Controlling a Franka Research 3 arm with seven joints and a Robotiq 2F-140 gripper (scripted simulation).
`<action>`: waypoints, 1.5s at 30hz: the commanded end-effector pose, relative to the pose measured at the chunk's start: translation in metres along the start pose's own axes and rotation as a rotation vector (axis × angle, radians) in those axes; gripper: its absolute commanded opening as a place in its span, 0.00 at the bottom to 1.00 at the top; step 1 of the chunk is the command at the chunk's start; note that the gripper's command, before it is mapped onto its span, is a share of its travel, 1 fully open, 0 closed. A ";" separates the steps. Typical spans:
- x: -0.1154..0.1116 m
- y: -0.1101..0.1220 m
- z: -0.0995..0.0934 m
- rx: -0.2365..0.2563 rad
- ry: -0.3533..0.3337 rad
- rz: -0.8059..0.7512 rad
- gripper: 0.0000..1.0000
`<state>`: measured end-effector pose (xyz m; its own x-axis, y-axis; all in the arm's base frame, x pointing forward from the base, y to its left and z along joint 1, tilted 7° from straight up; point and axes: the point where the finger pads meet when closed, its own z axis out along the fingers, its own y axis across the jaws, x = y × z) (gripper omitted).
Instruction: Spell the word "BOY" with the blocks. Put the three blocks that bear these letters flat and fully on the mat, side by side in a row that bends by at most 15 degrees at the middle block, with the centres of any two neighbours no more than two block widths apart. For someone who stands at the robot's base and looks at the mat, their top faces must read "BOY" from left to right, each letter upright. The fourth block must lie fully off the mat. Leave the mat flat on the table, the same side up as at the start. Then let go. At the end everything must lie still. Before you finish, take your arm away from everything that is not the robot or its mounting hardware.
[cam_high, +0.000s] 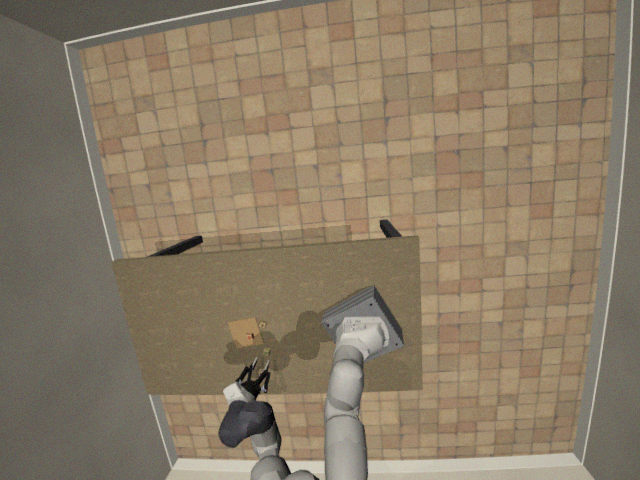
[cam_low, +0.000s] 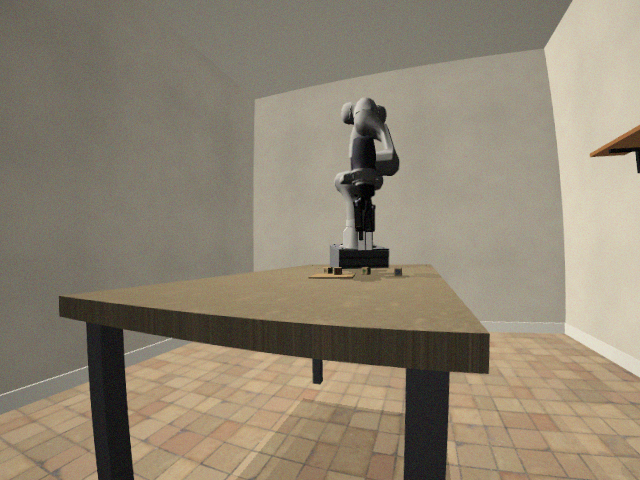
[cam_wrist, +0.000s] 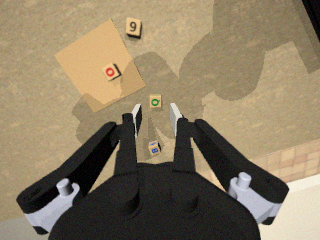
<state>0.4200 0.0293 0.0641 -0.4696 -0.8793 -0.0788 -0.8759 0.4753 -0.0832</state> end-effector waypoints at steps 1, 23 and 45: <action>0.001 0.000 0.000 0.000 -0.001 0.019 0.32; 0.001 0.000 0.001 0.000 -0.001 0.019 0.32; 0.000 0.000 0.019 0.000 -0.001 0.019 0.32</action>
<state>0.4190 0.0301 0.0476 -0.4770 -0.8754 -0.0788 -0.8729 0.4823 -0.0734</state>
